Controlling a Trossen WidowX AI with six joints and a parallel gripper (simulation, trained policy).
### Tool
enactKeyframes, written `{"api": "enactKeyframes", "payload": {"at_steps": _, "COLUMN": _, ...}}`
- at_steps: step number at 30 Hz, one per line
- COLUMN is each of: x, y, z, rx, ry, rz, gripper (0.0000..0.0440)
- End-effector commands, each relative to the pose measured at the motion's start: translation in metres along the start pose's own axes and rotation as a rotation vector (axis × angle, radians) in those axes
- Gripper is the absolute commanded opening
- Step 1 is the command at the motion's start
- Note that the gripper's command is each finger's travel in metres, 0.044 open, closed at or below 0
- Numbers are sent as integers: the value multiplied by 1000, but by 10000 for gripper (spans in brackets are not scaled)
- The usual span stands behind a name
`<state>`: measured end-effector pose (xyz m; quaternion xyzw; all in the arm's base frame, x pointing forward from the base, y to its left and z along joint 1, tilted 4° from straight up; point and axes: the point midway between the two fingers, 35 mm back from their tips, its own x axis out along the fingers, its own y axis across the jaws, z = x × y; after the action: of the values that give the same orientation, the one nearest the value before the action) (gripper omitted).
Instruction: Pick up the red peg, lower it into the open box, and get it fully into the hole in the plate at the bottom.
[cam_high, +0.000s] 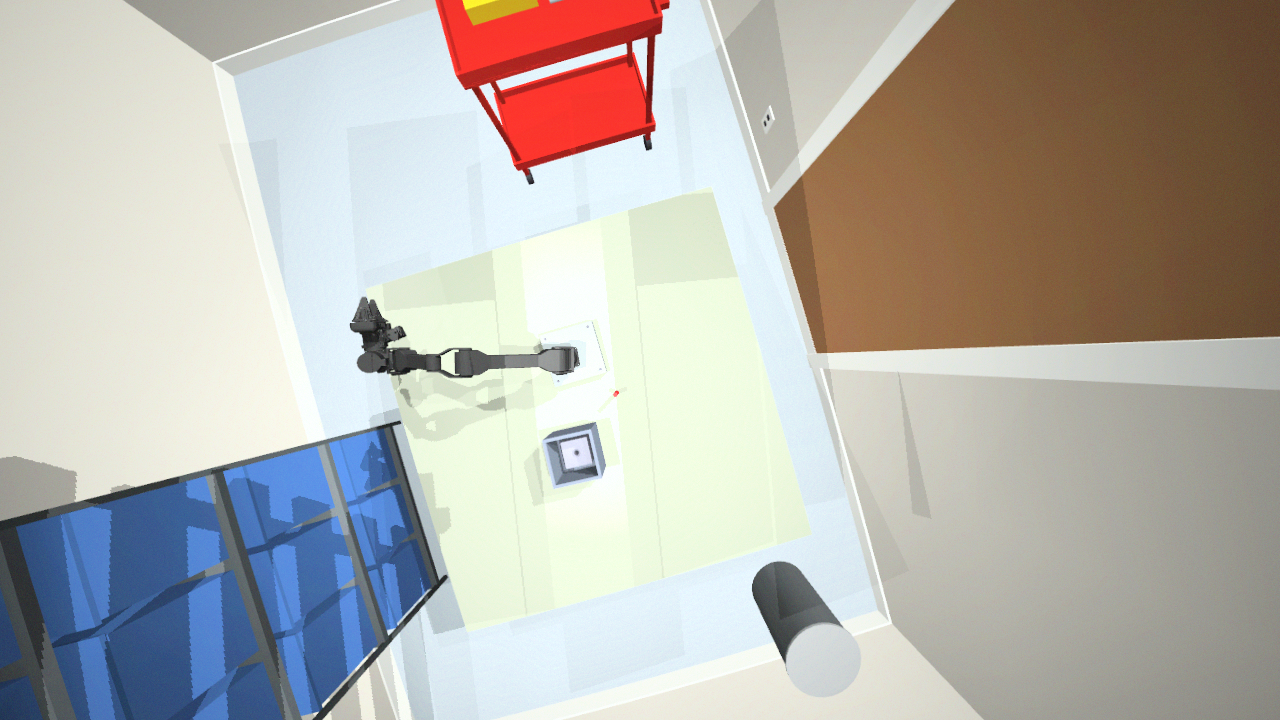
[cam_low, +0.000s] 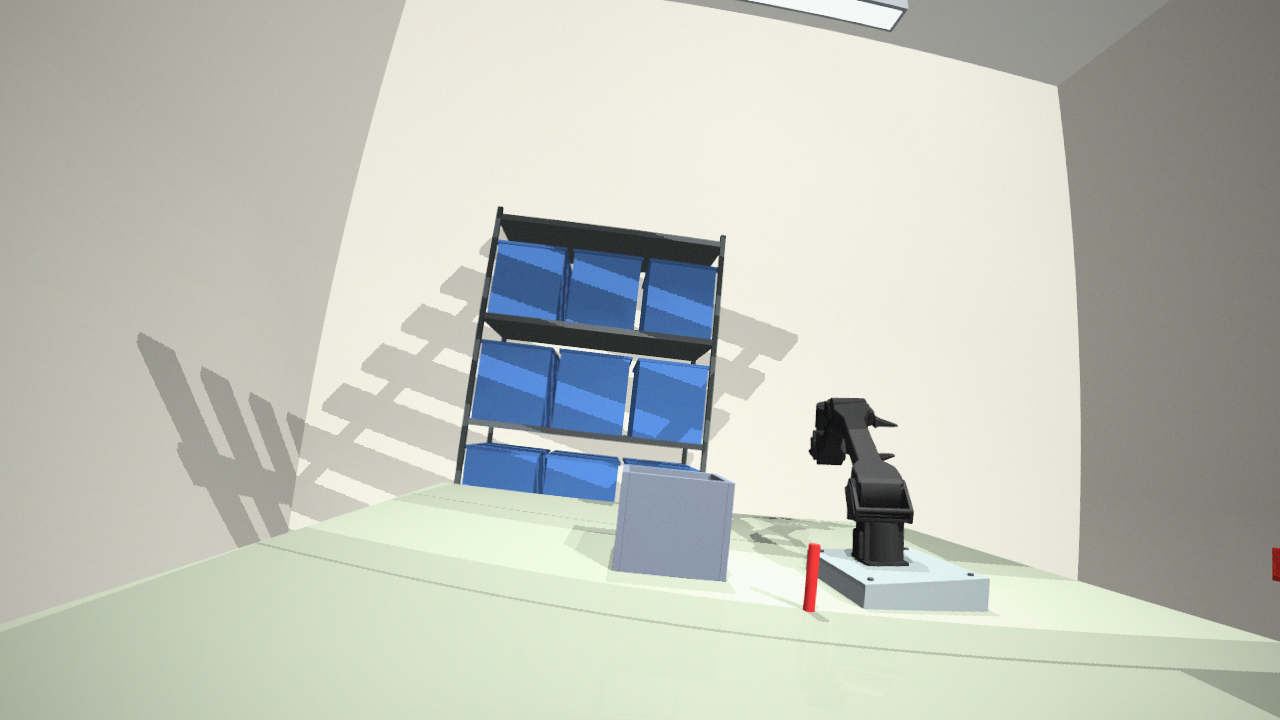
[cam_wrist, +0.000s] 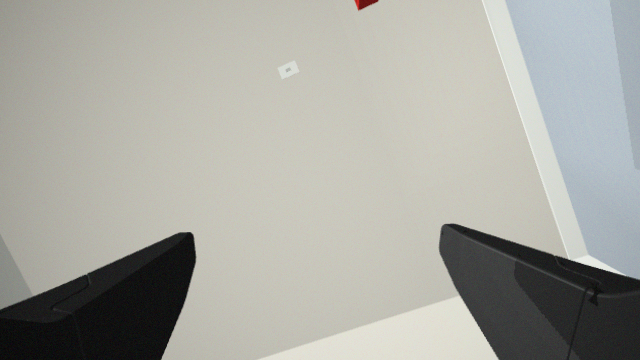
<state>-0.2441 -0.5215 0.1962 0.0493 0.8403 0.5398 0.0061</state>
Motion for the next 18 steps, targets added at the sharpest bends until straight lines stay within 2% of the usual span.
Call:
{"api": "enactKeyframes", "payload": {"at_steps": 1, "x": -4, "y": -1, "z": -1, "rx": -5, "ry": 1, "rz": -4, "gripper": 425}}
{"api": "enactKeyframes", "payload": {"at_steps": 2, "x": -8, "y": -1, "z": -2, "rx": -10, "ry": 5, "rz": -8, "gripper": 440}}
{"api": "enactKeyframes", "payload": {"at_steps": 8, "x": -57, "y": 11, "z": -23, "rx": 3, "ry": 90, "rz": -48, "gripper": 440}}
{"api": "enactKeyframes", "payload": {"at_steps": 18, "x": -157, "y": 67, "z": -64, "rx": 76, "ry": 336, "rz": -140, "gripper": 440}}
